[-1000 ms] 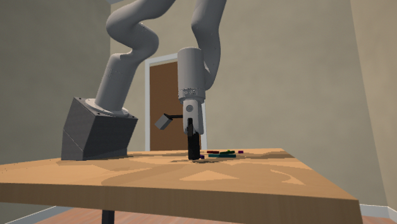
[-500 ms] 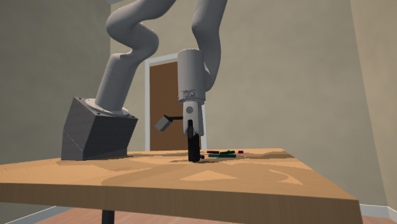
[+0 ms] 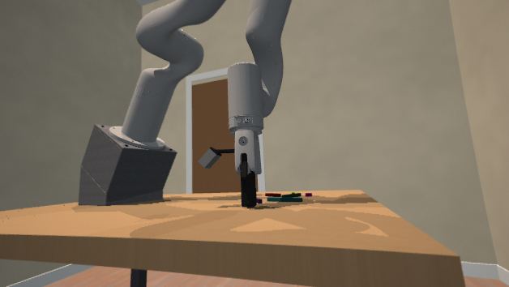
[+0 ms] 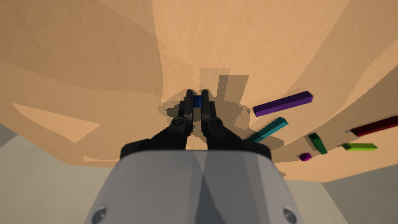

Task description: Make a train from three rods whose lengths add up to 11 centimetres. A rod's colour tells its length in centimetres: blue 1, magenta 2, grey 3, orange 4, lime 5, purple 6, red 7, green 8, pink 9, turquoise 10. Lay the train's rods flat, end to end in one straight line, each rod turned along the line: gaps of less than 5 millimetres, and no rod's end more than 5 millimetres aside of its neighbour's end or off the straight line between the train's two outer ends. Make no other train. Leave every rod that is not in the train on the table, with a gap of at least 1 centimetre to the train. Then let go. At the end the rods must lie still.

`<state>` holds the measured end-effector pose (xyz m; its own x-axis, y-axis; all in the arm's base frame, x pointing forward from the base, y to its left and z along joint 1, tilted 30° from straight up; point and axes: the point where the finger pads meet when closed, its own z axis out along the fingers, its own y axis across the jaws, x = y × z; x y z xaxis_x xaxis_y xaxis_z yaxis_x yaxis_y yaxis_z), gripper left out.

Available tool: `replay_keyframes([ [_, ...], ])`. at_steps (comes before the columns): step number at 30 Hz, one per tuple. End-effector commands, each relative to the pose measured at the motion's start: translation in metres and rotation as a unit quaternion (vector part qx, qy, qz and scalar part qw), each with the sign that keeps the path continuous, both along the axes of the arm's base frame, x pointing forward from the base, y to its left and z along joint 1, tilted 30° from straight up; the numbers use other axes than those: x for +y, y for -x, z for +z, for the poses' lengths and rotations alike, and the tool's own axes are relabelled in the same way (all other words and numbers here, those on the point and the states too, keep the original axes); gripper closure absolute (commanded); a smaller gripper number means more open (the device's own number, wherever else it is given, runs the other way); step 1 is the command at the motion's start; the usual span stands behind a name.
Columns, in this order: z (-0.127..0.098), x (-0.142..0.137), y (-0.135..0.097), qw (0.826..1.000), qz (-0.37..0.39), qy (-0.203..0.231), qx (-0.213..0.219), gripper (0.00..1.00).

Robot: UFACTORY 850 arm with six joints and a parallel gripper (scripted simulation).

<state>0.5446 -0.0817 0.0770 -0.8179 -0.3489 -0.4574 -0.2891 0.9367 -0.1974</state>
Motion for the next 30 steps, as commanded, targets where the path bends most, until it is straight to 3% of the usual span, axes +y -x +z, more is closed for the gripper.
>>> replay_keyframes([
  [1, 0.0005, -0.0001, -0.0003, 1.000, 0.000, 0.000, 0.000, 0.96],
  [13, 0.0005, -0.0001, -0.0003, 1.000, 0.000, 0.000, 0.000, 0.96],
  [23, 0.0005, -0.0001, -0.0003, 1.000, 0.000, 0.000, 0.000, 0.80],
  [30, 0.0005, -0.0001, -0.0003, 1.000, 0.000, 0.000, 0.000, 0.76],
])
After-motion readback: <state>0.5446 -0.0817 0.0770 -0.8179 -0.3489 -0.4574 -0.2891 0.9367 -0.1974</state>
